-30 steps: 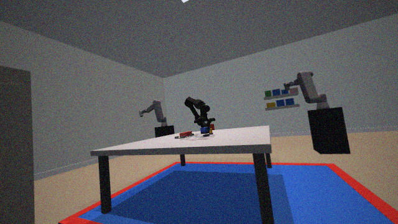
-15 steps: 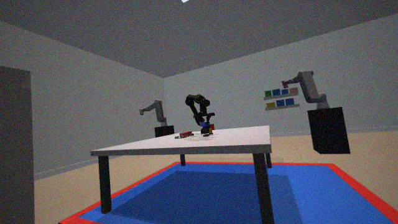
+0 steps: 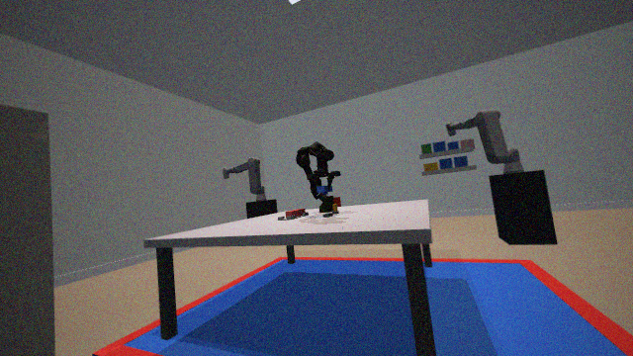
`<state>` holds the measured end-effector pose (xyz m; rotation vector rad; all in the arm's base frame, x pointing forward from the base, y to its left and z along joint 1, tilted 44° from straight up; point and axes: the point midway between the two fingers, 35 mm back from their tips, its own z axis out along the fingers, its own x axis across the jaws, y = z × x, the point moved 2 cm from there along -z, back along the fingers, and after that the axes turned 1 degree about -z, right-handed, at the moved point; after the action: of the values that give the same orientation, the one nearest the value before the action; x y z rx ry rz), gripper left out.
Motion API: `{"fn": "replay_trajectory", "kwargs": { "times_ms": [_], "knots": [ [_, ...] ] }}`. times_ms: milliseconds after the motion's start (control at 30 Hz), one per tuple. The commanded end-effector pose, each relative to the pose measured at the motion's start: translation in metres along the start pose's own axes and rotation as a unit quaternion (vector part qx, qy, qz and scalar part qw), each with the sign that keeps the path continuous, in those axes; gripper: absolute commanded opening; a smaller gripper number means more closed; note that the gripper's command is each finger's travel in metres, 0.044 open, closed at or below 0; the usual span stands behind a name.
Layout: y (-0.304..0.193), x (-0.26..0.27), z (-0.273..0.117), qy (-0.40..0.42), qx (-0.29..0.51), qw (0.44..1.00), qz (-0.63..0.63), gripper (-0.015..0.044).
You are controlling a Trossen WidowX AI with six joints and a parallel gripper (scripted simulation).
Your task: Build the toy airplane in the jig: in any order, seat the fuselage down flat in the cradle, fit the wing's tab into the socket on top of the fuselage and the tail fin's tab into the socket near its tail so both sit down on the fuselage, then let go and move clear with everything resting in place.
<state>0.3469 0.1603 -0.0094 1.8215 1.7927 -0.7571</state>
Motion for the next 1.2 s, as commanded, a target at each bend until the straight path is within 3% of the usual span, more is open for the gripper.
{"fn": "replay_trajectory", "kwargs": {
  "times_ms": [0, 1167],
  "knots": [
    [-0.001, -0.002, -0.005, 0.002, 0.001, 1.0, -0.005, 0.0],
    [0.0, -0.113, 0.005, 0.009, -0.012, 0.956, -0.293, 0.0]
  ]
}}
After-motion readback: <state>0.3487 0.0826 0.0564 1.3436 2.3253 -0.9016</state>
